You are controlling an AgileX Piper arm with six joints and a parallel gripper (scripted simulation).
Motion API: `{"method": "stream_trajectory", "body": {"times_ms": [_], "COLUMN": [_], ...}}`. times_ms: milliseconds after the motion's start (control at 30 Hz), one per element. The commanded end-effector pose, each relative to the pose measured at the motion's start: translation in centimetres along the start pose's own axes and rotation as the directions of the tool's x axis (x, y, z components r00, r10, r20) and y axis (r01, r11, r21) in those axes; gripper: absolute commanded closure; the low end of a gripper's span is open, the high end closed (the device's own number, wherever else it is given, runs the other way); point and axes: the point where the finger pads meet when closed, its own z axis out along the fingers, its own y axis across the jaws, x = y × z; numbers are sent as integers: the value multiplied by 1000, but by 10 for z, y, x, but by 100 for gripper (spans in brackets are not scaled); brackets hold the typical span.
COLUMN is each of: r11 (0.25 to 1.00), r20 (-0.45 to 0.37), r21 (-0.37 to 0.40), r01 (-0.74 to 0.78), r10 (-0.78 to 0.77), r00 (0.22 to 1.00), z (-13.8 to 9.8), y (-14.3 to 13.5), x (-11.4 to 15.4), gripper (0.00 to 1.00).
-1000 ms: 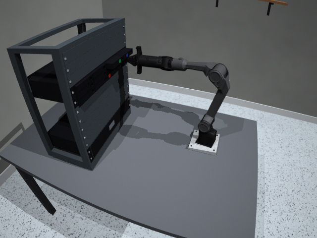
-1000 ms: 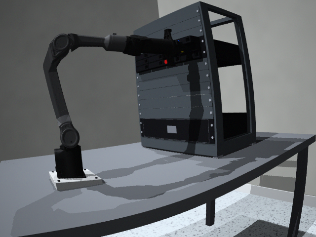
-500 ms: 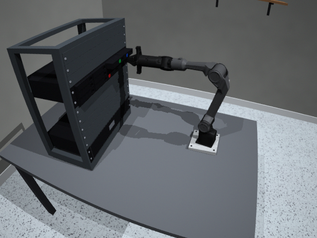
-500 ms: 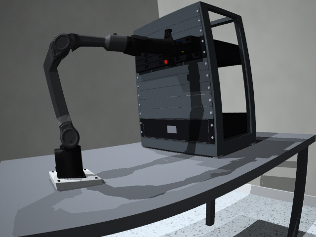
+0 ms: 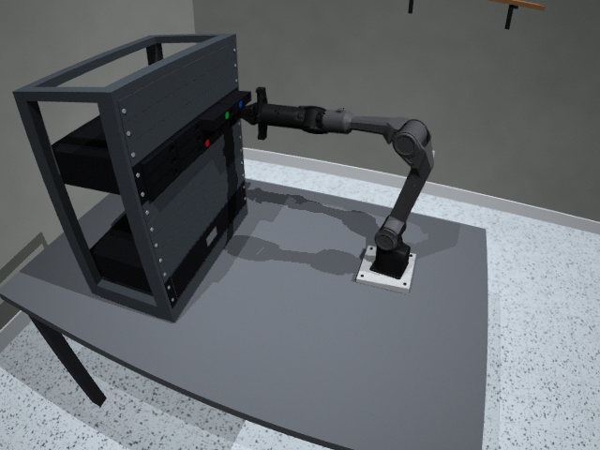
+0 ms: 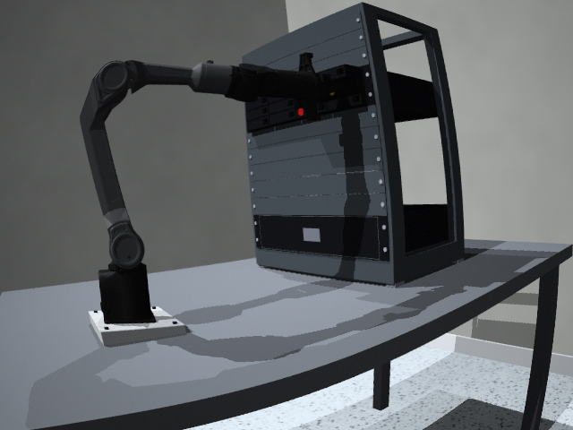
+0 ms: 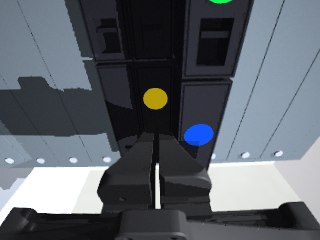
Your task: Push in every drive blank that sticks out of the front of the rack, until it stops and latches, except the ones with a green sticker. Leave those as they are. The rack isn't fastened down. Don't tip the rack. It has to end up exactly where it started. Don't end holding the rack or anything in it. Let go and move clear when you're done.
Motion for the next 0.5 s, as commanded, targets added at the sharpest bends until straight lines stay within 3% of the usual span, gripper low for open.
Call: {"method": "stream_trajectory", "body": {"times_ms": [0, 467], "r11": [1000, 1000], "r20": [-3, -3], "r21": [-7, -7], "r01": [-1, -1], "r10": [1, 1], "r00": [1000, 1000], "z": [2, 5], "y": [3, 4], "x": [1, 2], "gripper": [100, 100]}}
